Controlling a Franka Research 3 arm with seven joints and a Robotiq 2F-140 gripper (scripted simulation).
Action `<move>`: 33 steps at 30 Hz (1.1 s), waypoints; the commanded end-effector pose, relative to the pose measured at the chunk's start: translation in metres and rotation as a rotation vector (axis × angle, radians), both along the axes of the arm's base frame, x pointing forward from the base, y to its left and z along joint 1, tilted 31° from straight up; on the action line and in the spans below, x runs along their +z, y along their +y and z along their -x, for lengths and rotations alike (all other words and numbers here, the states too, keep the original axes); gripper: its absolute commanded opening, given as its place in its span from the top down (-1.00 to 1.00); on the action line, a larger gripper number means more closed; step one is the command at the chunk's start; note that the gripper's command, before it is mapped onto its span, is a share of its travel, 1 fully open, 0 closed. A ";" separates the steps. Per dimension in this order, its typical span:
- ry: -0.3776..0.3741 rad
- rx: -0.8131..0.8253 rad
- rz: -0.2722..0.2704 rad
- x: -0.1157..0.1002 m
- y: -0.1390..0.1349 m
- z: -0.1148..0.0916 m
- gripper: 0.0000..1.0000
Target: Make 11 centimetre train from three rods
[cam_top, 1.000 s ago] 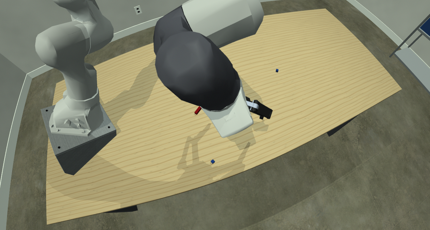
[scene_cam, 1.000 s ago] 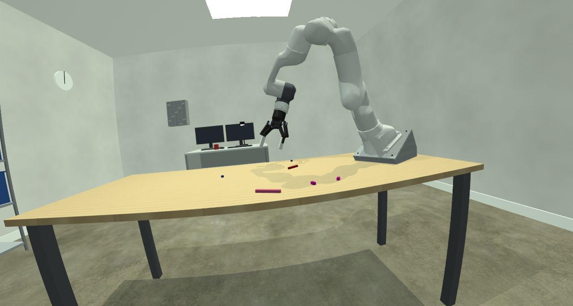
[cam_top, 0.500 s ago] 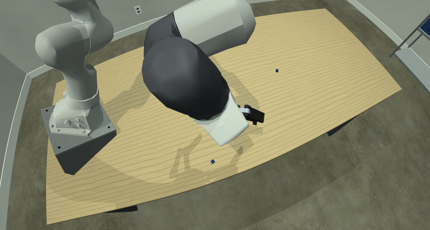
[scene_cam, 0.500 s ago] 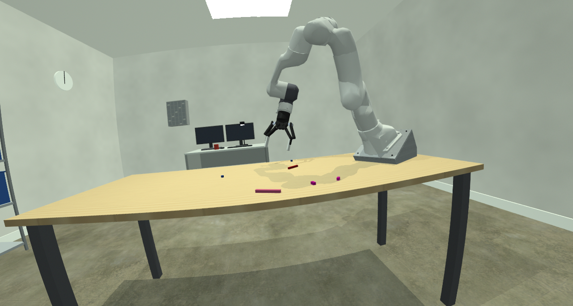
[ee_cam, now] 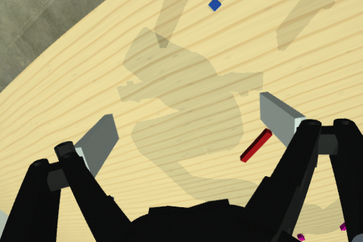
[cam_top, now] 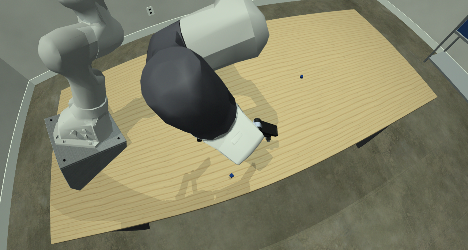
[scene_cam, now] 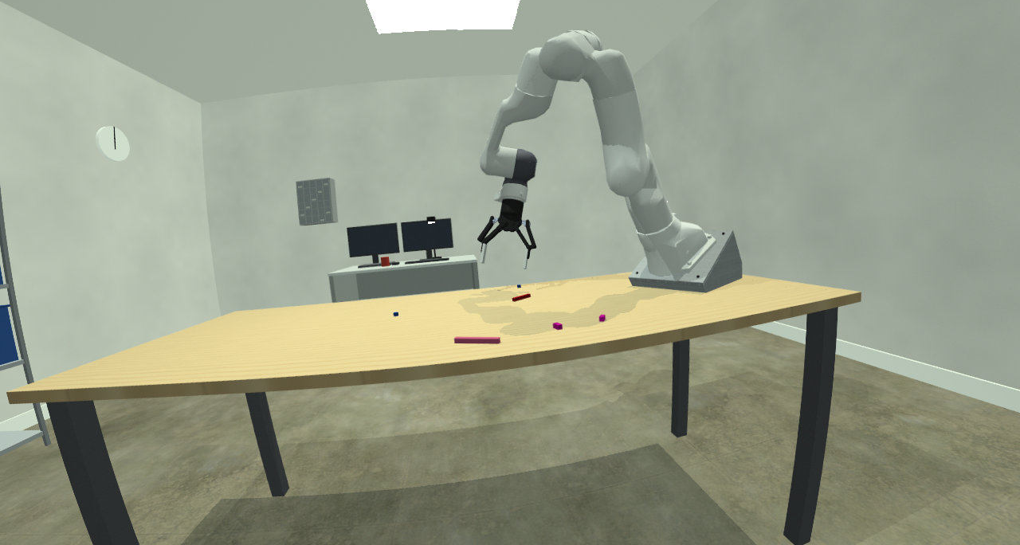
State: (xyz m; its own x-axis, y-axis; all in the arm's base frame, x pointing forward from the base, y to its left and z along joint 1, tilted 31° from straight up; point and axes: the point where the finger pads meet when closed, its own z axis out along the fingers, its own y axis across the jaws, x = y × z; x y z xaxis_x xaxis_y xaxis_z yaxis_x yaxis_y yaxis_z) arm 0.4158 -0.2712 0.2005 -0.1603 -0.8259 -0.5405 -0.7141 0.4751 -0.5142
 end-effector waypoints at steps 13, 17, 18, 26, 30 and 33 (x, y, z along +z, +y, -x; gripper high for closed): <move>-0.035 0.215 0.257 -0.030 -0.013 0.033 -1.00; -0.035 0.263 0.308 -0.038 -0.015 0.043 -1.00; -0.035 0.274 0.319 -0.040 -0.016 0.045 -1.00; -0.034 0.355 0.399 -0.052 -0.019 0.060 -1.00; -0.034 0.399 0.439 -0.058 -0.021 0.068 -1.00; -0.034 0.427 0.465 -0.062 -0.022 0.073 -1.00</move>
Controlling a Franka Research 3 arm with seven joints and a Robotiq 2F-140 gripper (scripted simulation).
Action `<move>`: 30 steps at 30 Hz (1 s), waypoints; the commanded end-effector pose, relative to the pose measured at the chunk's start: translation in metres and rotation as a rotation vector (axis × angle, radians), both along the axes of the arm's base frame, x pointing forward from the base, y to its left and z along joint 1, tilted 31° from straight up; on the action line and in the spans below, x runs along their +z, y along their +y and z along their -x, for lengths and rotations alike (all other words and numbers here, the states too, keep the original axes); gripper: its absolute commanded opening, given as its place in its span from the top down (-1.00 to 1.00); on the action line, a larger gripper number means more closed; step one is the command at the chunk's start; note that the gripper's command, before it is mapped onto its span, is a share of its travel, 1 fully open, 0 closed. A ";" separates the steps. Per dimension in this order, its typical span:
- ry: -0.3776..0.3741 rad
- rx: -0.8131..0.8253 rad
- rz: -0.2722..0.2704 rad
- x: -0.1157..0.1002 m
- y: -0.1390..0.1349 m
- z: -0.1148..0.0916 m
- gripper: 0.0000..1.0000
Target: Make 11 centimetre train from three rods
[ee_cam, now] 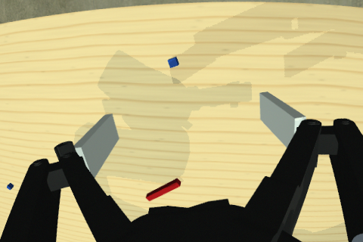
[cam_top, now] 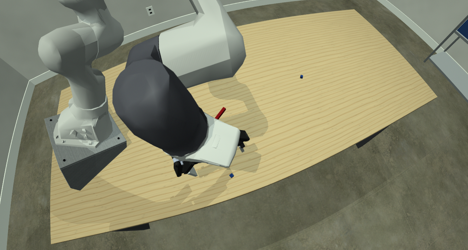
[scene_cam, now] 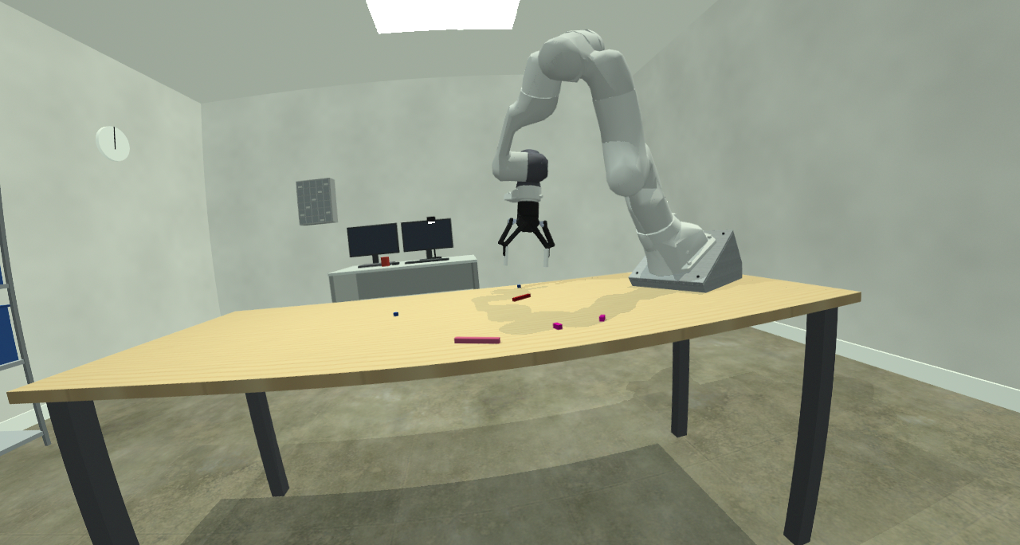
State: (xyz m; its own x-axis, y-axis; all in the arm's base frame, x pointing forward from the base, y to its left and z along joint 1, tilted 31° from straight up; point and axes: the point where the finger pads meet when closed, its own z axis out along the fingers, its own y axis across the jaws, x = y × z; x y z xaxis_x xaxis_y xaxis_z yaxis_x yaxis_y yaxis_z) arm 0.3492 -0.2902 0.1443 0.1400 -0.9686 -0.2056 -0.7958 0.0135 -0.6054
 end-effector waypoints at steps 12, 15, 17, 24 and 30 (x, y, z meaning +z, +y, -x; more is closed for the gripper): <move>-0.025 0.229 0.199 -0.022 -0.007 0.029 -1.00; -0.023 0.277 0.237 -0.027 -0.008 0.037 -1.00; -0.022 0.284 0.243 -0.028 -0.008 0.038 -1.00; -0.019 0.378 0.312 -0.039 -0.010 0.054 -1.00; -0.017 0.416 0.338 -0.043 -0.011 0.060 -1.00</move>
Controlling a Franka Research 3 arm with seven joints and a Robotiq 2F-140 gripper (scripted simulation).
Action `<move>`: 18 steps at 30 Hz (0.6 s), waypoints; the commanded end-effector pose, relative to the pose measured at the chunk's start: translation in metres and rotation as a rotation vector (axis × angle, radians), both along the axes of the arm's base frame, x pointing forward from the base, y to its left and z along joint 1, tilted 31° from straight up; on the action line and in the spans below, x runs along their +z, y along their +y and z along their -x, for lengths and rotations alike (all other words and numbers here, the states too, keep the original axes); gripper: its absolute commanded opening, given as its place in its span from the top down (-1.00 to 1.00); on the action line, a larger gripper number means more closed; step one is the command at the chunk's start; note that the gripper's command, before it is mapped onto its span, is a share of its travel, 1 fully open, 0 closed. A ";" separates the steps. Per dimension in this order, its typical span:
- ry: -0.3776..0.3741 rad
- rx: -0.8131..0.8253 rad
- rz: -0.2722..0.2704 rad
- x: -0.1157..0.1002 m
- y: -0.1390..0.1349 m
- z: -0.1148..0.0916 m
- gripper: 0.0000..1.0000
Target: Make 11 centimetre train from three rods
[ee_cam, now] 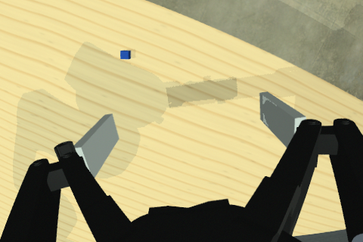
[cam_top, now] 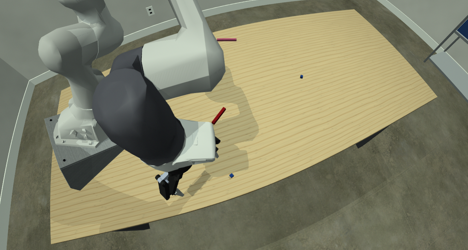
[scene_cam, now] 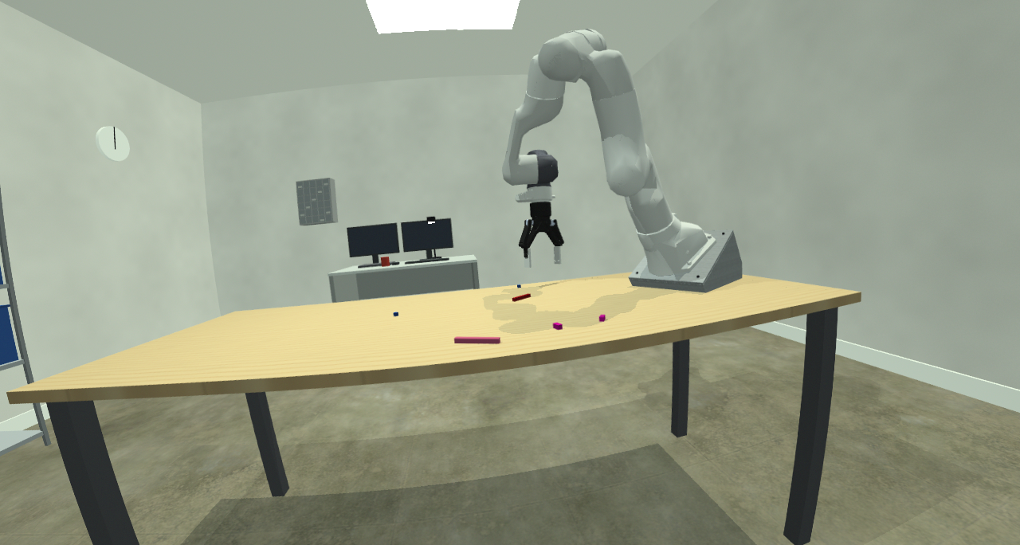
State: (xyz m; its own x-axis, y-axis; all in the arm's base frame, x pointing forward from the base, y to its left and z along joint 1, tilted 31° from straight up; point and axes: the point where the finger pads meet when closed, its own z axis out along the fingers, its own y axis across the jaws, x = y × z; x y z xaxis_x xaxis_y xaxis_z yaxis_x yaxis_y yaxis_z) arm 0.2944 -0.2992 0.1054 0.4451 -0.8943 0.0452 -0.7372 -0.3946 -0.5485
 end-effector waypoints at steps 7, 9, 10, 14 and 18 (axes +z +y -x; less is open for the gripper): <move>-0.018 0.176 0.121 -0.012 -0.003 0.017 -1.00; -0.018 0.176 0.121 -0.012 -0.003 0.017 -1.00; -0.018 0.176 0.121 -0.012 -0.003 0.017 -1.00; -0.016 0.213 0.145 -0.015 -0.003 0.023 -1.00; -0.015 0.214 0.146 -0.016 -0.003 0.023 -1.00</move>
